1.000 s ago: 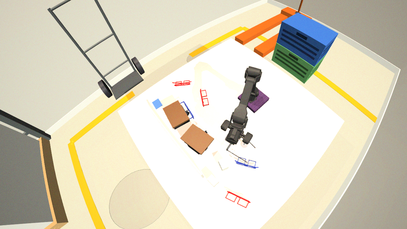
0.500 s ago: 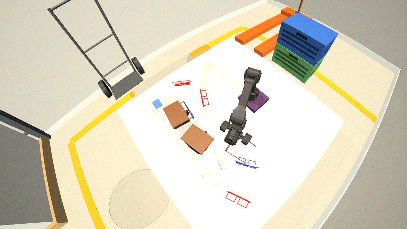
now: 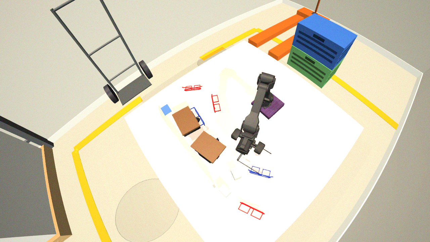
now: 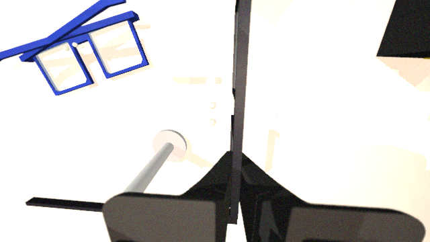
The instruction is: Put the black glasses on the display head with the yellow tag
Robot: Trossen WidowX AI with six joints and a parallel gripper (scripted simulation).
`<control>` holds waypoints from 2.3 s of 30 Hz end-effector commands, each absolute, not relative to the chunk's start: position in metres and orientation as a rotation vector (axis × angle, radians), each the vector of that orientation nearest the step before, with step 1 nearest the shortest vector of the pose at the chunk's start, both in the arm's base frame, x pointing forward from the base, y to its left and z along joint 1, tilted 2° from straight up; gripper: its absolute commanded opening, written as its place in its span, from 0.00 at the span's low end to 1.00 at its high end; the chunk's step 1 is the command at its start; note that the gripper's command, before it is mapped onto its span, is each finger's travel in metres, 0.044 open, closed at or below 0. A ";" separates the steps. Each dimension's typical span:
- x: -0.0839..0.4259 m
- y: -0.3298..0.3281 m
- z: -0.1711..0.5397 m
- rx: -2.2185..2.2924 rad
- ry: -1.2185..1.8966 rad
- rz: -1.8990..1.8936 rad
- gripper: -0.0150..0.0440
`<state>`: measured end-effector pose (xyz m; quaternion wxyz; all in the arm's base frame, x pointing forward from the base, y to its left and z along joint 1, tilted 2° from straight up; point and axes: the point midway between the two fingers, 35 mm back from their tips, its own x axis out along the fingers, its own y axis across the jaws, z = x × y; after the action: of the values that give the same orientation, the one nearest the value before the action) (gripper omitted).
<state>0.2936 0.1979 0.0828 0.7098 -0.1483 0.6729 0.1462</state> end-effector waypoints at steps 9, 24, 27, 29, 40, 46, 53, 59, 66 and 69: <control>0.295 0.198 0.082 -0.331 1.492 0.326 0.25; 0.292 0.197 0.082 -0.332 1.492 0.326 0.25; 0.290 0.196 0.082 -0.332 1.492 0.326 0.25; 0.290 0.196 0.082 -0.332 1.492 0.326 0.25; 0.285 0.195 0.120 -0.331 1.492 0.326 0.25; 0.281 0.193 0.142 -0.332 1.493 0.326 0.25; 0.280 0.182 0.142 -0.332 1.493 0.325 0.25; 0.276 0.144 0.144 -0.335 1.494 0.323 0.25; 0.263 0.100 0.143 -0.338 1.496 0.320 0.25; 0.256 0.083 0.142 -0.340 1.497 0.318 0.25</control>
<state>0.2653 0.1020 0.1411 0.7056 -0.1528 0.6774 0.1409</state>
